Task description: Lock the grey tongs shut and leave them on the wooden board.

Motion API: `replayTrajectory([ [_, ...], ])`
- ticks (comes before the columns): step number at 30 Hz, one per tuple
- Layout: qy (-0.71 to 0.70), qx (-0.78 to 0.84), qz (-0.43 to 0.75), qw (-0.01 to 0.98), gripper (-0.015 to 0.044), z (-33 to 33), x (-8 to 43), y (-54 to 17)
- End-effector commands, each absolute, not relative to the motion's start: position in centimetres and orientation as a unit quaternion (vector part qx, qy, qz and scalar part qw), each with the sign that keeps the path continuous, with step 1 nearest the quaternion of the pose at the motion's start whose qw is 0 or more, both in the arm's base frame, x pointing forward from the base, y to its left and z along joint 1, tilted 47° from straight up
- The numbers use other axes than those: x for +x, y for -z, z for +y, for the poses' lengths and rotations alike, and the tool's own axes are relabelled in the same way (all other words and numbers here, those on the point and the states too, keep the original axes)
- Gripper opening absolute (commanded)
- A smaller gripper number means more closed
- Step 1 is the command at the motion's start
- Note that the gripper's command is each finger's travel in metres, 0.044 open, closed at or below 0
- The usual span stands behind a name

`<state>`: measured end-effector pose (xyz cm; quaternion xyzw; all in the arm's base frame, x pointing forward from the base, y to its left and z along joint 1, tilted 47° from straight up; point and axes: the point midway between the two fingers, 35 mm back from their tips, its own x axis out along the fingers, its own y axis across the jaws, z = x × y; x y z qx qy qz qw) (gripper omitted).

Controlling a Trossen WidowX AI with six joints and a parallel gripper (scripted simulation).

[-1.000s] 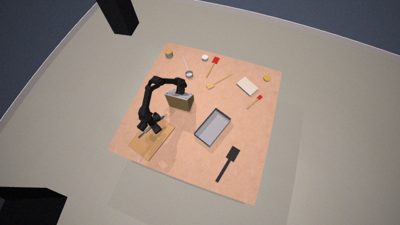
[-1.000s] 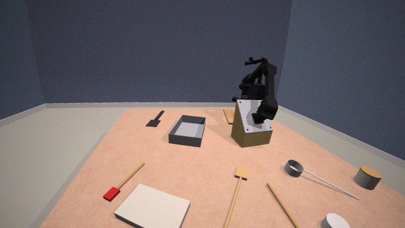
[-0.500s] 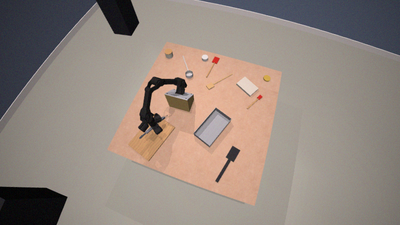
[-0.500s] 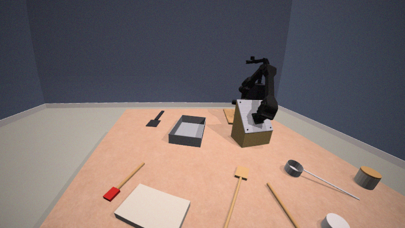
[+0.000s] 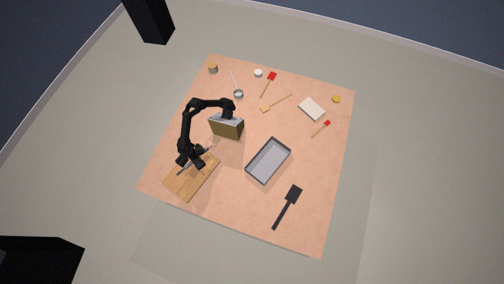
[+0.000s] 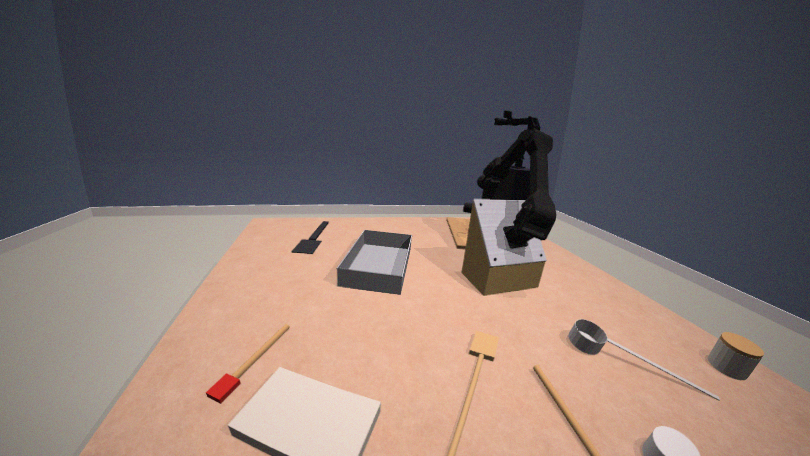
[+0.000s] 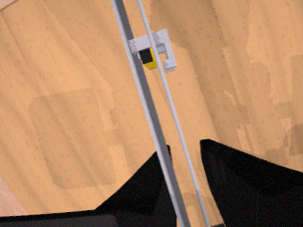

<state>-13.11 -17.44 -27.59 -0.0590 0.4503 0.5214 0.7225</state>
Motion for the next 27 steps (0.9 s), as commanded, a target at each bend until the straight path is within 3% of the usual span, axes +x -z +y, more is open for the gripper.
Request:
replayTrajectory([
  [1, -0.521, -0.059, 0.451, 0.722, 0.0007, -17.5, -13.1, 27.6],
  [17, -0.521, -0.059, 0.451, 0.722, 0.0428, -17.5, -13.1, 27.6],
  [27, -0.522, -0.059, 0.451, 0.722, 0.0440, -18.1, -12.2, 22.6],
])
